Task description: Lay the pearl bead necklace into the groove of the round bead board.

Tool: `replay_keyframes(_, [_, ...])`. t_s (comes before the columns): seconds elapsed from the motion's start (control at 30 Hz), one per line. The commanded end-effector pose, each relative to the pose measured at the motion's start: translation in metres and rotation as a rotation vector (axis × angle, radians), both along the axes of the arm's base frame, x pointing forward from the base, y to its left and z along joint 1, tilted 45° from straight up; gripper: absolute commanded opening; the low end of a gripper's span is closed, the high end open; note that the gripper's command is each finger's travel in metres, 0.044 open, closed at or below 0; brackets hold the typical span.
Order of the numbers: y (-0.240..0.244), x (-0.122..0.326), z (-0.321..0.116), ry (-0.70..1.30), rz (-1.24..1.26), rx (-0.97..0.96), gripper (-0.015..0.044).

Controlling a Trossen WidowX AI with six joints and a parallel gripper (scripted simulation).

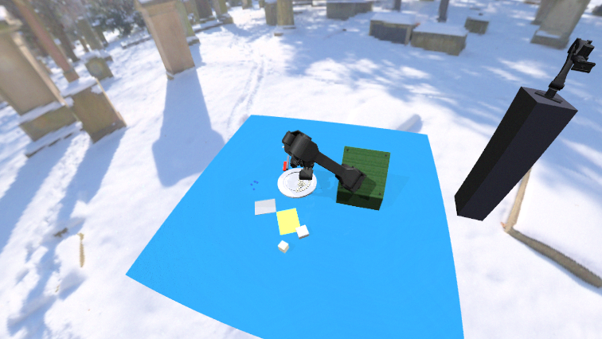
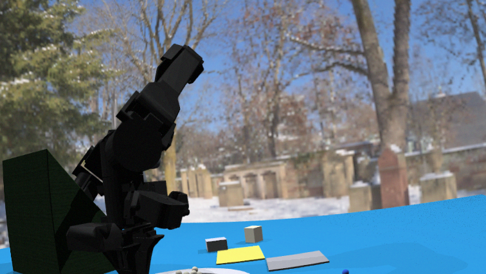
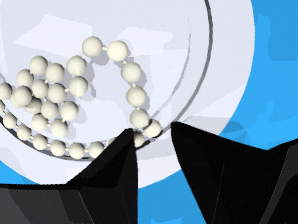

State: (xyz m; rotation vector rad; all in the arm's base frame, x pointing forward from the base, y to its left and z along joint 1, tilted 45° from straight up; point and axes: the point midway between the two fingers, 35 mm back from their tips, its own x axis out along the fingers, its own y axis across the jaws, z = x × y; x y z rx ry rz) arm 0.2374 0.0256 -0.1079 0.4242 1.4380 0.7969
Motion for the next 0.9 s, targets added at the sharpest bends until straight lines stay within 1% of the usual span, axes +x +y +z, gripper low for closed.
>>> replay_keyframes(0.0, [0.0000,0.0003,0.0003,-0.002,0.000,0.001,0.0210])
replay_keyframes(0.3, [-0.0009,-0.0004,0.0009,0.003,-0.002,0.000,0.0440])
replay_keyframes(0.87, [-0.0023,-0.0003,0.0023,0.003,0.000,-0.003,0.0440])
